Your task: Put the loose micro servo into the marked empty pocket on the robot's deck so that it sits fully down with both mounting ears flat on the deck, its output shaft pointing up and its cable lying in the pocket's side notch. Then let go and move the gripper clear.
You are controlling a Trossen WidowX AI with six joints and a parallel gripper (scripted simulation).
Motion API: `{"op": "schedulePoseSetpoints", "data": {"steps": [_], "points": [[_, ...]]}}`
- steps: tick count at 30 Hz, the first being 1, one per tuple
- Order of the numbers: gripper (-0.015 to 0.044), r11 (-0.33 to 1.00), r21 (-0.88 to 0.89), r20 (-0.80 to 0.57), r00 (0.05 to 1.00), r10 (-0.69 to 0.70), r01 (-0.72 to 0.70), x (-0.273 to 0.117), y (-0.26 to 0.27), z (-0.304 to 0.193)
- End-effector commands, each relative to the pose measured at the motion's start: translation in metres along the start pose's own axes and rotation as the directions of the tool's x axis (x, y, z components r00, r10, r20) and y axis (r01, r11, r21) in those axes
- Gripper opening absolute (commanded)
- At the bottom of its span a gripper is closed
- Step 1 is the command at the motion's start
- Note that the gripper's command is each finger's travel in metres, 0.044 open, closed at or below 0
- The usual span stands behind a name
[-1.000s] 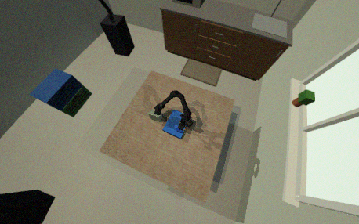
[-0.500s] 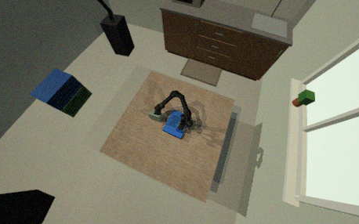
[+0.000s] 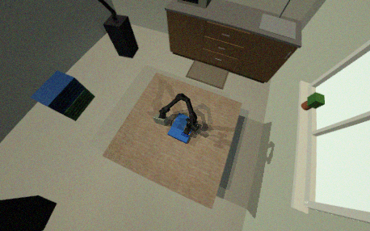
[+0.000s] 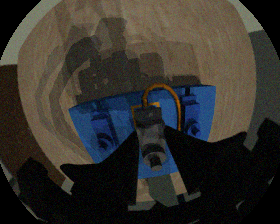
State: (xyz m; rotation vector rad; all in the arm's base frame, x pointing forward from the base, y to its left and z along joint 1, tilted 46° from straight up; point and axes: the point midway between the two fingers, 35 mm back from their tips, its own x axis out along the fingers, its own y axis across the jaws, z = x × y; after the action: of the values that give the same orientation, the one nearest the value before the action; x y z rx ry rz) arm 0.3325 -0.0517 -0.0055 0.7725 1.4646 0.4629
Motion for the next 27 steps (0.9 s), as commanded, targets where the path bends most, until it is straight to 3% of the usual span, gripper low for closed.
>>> {"op": "schedulePoseSetpoints", "data": {"steps": [1,27], "points": [[0.0,1.0,0.004,0.0,1.0,0.005,-0.005,0.005,0.0,0.0],[0.0,1.0,0.004,0.0,1.0,0.006,-0.006,0.023,0.001,0.0]]}}
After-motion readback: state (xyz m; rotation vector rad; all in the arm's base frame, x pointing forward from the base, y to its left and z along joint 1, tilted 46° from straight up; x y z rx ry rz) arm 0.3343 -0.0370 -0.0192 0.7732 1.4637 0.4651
